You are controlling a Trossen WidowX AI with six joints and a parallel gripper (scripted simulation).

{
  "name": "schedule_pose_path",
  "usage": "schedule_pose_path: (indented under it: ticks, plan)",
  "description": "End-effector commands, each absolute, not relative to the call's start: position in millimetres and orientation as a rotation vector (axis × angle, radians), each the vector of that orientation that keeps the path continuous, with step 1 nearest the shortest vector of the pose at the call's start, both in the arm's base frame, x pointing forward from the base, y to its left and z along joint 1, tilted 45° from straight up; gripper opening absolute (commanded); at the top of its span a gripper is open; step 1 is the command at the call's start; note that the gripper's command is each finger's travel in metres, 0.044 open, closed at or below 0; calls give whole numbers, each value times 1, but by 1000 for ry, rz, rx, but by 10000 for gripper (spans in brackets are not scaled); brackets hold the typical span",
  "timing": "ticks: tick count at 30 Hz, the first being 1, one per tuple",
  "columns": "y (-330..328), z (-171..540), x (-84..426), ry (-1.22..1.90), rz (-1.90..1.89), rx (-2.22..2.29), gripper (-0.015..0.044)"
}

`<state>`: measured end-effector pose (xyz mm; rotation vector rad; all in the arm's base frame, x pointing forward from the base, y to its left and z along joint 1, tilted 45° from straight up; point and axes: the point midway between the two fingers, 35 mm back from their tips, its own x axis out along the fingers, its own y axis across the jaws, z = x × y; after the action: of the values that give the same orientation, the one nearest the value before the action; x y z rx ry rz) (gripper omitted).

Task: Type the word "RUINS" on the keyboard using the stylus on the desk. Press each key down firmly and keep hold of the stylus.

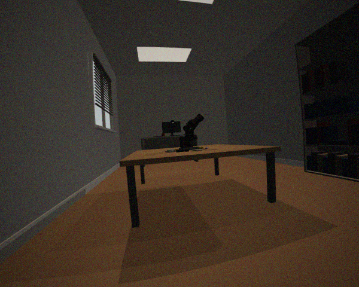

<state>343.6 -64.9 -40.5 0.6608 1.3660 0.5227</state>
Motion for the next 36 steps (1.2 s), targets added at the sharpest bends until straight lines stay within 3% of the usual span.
schedule_pose_path:
  ticks: [1,7,36]
  plan:
    - [-72,-47,344,1367,523,655,0]
    - [-114,-87,341,1367,521,652,0]
    - [-90,-71,311,1369,522,654,0]
